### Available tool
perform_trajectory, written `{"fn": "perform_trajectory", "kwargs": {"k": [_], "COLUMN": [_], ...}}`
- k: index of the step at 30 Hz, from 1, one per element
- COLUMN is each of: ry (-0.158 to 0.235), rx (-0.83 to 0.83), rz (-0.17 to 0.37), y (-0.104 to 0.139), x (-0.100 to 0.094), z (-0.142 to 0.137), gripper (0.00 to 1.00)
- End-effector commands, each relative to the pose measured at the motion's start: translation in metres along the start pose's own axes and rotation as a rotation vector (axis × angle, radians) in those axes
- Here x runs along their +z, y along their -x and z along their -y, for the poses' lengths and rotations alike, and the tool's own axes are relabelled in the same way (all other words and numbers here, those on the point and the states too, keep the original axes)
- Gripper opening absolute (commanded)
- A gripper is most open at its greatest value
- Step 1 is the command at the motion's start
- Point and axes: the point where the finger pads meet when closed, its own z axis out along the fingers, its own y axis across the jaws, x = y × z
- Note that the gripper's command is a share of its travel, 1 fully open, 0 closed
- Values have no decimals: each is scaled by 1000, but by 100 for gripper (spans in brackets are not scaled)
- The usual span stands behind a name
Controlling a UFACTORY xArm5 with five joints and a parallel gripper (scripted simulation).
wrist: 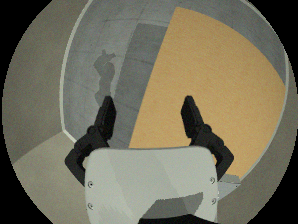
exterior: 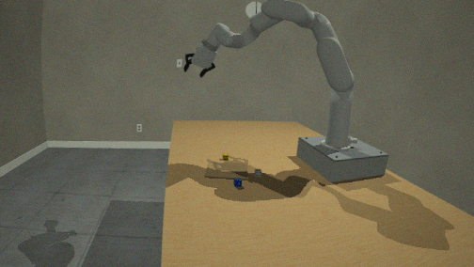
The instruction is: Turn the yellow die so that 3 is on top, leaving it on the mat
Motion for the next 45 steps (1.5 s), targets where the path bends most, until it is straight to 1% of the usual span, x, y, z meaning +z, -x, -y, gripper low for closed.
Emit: {"fn": "perform_trajectory", "kwargs": {"k": [1,18,19,20,21,24,25,28,29,30,34,35,39,40,41,43,44,45], "ry": [-3,-2,2,11,26,26,47,47,71,73,73,101,101,130,130,130,156,157], "rx": [0,-2,-14,-41,-86,-86,-146,-146,-214,-219,-219,-297,-297,-374,-374,-374,-439,-441], "rz": [-4,-2,15,51,109,109,184,184,265,270,270,359,359,441,441,441,508,510], "y": [-2,0,9,31,66,66,109,113,154,164,166,219,221,266,272,272,305,314], "x": [-2,-2,0,2,5,5,6,6,5,5,4,-1,-1,-8,-9,-9,-16,-18], "z": [1,2,3,7,12,12,14,15,14,14,14,9,9,0,-1,-1,-10,-12], "gripper": [100,100,100,100,100,100,100,100,100,100,100,100,100,100,100,100,100,100]}}
